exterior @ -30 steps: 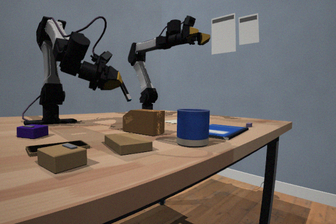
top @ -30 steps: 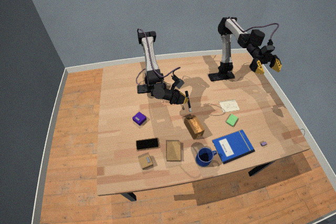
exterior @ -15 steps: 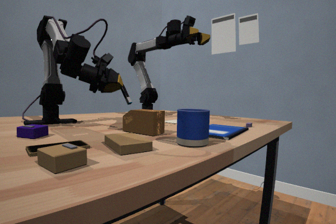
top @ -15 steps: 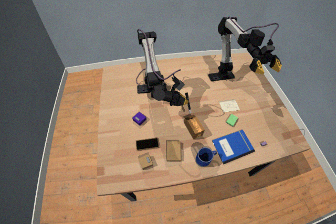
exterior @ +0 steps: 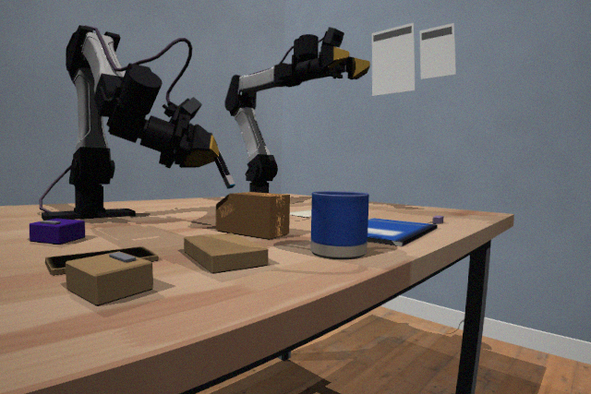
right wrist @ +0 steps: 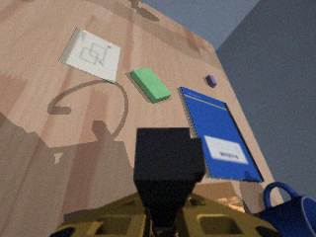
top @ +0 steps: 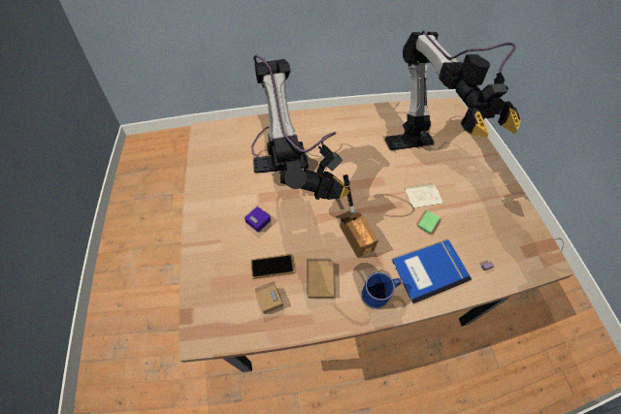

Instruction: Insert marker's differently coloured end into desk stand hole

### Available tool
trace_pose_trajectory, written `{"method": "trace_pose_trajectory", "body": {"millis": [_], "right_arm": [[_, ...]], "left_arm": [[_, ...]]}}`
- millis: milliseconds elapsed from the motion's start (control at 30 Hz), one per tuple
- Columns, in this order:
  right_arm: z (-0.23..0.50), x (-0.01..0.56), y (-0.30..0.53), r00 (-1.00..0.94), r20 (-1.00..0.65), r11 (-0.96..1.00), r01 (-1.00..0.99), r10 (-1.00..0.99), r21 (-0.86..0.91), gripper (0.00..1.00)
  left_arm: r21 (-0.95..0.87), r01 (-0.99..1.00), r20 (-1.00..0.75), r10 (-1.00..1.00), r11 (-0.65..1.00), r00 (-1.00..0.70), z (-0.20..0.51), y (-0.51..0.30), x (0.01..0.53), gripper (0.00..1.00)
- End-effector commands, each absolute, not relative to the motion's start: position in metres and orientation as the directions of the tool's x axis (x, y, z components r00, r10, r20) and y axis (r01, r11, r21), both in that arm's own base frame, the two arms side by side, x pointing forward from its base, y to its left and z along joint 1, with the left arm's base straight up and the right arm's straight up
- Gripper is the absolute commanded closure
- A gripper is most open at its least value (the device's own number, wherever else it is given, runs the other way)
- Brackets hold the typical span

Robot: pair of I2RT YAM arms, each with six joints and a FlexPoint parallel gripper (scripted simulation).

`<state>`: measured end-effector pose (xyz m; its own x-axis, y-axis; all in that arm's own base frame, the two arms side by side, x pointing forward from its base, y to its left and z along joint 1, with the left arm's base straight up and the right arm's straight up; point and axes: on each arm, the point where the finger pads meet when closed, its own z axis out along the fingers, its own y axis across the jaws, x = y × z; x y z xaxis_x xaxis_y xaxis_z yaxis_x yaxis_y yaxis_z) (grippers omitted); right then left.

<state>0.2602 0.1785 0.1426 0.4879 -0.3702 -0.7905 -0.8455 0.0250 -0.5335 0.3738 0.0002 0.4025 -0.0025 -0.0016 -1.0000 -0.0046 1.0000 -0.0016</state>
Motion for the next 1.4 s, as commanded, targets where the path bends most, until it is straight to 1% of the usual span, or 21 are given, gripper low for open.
{"method": "trace_pose_trajectory", "body": {"millis": [0, 67, 267, 667, 867, 1033, 1133, 1300, 1367], "right_arm": [[0.143, 0.259, 0.181, 0.498, -0.784, 0.023, -0.839, -0.370, -0.544, 1.00], [0.156, 0.266, 0.182, 0.528, -0.771, 0.024, -0.820, -0.357, -0.573, 1.00], [0.149, 0.266, 0.179, 0.498, -0.789, 0.024, -0.840, -0.359, -0.542, 1.00], [0.153, 0.270, 0.180, 0.527, -0.765, 0.027, -0.817, -0.370, -0.576, 1.00], [0.139, 0.264, 0.180, 0.493, -0.787, 0.027, -0.841, -0.371, -0.540, 1.00], [0.149, 0.269, 0.182, 0.517, -0.776, 0.024, -0.827, -0.361, -0.562, 1.00], [0.136, 0.264, 0.181, 0.491, -0.788, 0.025, -0.843, -0.372, -0.537, 1.00], [0.141, 0.265, 0.180, 0.505, -0.780, 0.028, -0.833, -0.370, -0.552, 1.00], [0.133, 0.263, 0.182, 0.485, -0.795, 0.023, -0.849, -0.366, -0.528, 1.00]], "left_arm": [[0.005, -0.003, -0.998, 0.005, 1.000, 0.069, 0.431, 0.001, 0.369, 0.00], [0.005, -0.003, -0.998, 0.005, 1.000, 0.069, 0.431, 0.001, 0.369, 0.00], [0.005, -0.003, -0.998, 0.005, 1.000, 0.069, 0.431, 0.001, 0.369, 0.00], [0.005, -0.003, -0.998, 0.005, 1.000, 0.069, 0.431, 0.001, 0.369, 0.00], [0.005, -0.003, -0.998, 0.005, 1.000, 0.069, 0.431, 0.001, 0.369, 0.00], [0.005, -0.003, -0.998, 0.005, 1.000, 0.069, 0.431, 0.001, 0.369, 0.00], [0.005, -0.003, -0.998, 0.005, 1.000, 0.069, 0.431, 0.001, 0.369, 0.00], [0.005, -0.003, -0.998, 0.005, 1.000, 0.069, 0.431, 0.001, 0.369, 0.00], [0.005, -0.003, -0.998, 0.005, 1.000, 0.069, 0.431, 0.001, 0.369, 0.00]]}}
